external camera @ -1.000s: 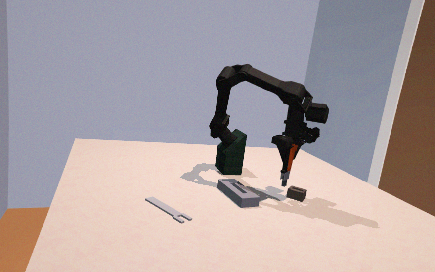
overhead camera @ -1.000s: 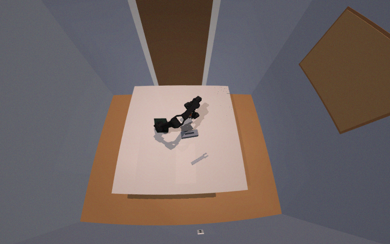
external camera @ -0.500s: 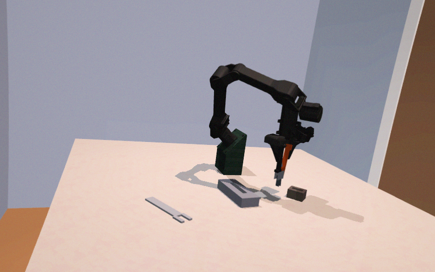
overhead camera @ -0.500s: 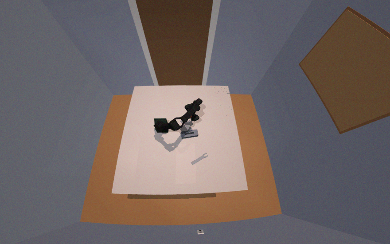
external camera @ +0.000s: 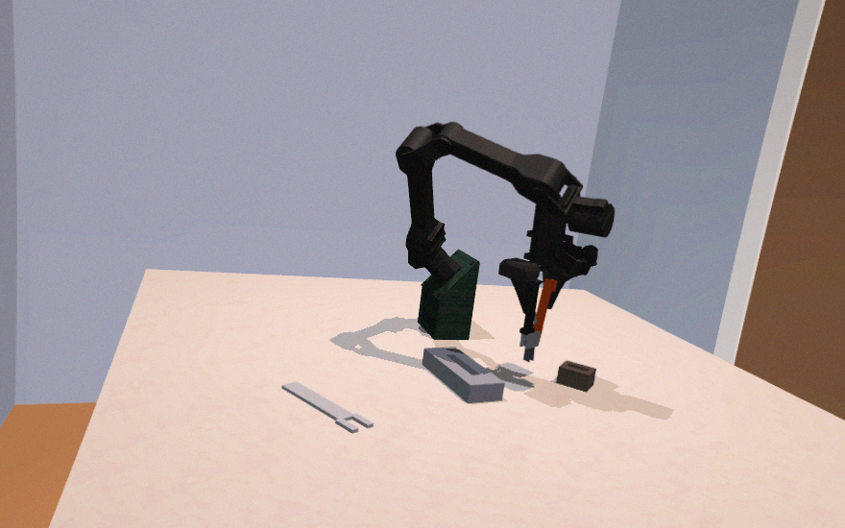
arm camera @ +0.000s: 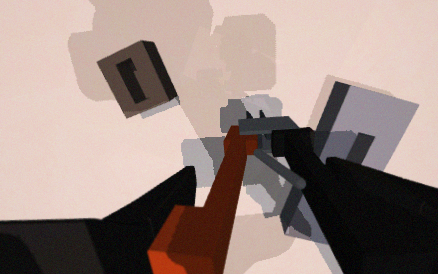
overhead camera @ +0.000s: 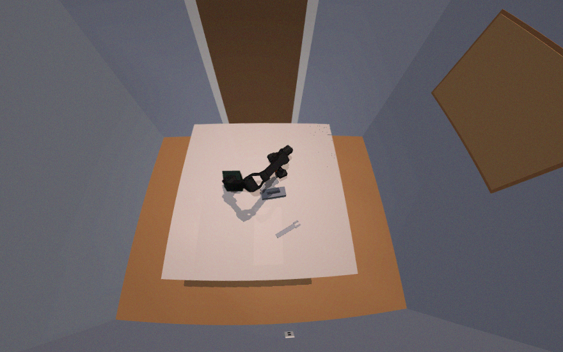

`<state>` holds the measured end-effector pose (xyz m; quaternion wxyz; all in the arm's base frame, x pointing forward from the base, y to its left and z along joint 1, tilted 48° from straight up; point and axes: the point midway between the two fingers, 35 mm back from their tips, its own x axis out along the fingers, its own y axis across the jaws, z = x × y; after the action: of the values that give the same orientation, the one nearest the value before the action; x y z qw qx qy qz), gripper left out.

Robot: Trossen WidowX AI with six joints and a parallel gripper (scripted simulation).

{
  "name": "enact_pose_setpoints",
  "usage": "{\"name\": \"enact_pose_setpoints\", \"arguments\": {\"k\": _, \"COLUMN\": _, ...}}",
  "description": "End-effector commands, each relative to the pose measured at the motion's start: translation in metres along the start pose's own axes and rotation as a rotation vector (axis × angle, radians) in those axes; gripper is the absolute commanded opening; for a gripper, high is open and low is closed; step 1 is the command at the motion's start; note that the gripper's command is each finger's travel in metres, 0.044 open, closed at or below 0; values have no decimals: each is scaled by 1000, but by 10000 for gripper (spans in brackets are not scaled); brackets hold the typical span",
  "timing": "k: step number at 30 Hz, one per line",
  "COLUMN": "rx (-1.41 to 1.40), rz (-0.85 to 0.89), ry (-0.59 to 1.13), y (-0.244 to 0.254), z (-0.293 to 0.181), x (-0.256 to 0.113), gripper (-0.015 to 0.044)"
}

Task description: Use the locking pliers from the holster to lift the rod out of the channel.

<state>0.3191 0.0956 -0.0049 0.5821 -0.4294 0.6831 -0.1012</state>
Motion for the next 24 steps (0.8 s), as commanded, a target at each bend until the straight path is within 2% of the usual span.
{"name": "enact_pose_setpoints", "arguments": {"k": 1, "rx": 17, "rz": -5, "ry": -7, "y": -6, "z": -3, "x": -3, "gripper": 316}}
{"name": "enact_pose_setpoints", "arguments": {"k": 24, "rx": 113, "rz": -8, "ry": -8, "y": -37, "z": -23, "x": -2, "gripper": 316}}
